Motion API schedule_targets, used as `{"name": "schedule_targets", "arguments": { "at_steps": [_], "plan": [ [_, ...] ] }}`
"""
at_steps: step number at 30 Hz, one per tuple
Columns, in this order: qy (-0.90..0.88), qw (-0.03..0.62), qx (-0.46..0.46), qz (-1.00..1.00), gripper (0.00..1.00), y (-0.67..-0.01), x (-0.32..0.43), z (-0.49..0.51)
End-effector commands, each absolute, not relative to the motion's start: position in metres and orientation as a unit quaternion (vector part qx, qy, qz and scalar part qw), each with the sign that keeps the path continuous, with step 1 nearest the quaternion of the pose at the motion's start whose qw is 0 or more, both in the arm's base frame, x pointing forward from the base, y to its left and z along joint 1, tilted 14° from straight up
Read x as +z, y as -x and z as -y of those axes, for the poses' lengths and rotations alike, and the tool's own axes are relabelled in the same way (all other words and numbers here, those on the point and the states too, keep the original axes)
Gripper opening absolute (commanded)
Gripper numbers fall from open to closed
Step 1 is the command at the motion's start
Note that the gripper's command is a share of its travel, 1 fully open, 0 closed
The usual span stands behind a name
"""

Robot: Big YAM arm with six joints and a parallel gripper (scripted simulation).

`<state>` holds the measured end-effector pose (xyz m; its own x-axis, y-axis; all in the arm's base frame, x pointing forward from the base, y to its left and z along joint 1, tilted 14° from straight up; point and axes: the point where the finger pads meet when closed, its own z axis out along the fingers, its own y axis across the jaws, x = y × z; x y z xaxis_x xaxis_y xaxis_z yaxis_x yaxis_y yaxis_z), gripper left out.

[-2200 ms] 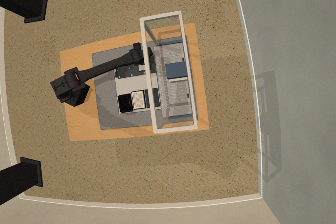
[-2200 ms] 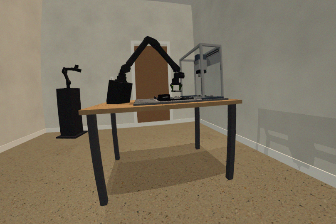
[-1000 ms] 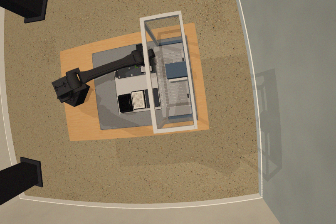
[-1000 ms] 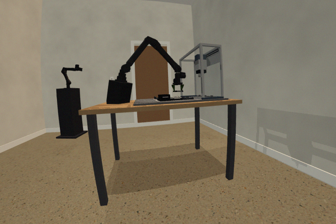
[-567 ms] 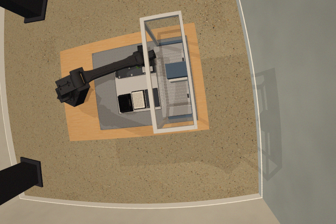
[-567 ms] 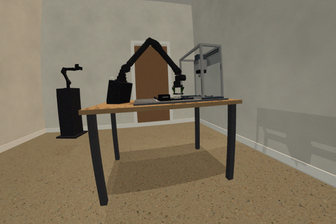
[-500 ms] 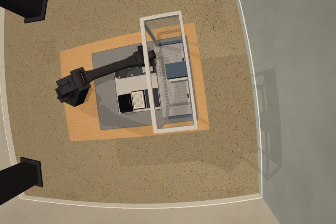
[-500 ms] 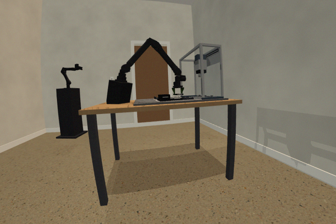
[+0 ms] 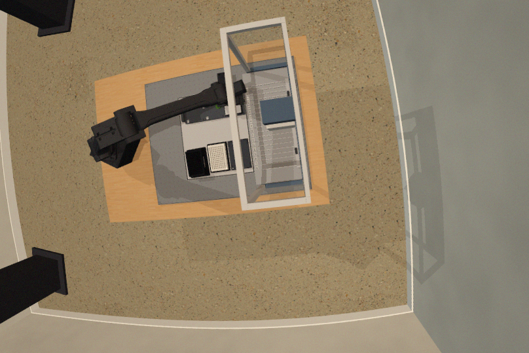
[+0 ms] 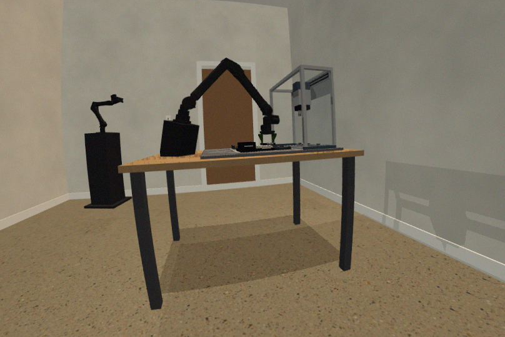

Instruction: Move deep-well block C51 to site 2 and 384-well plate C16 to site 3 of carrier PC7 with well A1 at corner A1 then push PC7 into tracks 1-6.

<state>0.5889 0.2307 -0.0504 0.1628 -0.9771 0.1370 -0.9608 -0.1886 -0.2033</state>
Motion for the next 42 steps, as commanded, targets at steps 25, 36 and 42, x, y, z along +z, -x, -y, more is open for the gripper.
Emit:
{"name": "schedule_targets", "arguments": {
  "at_steps": [25,36,42],
  "plan": [
    [0.763,0.042,-0.120,-0.634,0.00,-0.595,-0.052,-0.228],
    [0.763,0.039,-0.119,-0.634,0.00,-0.593,-0.057,-0.226],
    [0.763,0.038,-0.118,-0.634,0.00,-0.592,-0.059,-0.225]
  ]
}}
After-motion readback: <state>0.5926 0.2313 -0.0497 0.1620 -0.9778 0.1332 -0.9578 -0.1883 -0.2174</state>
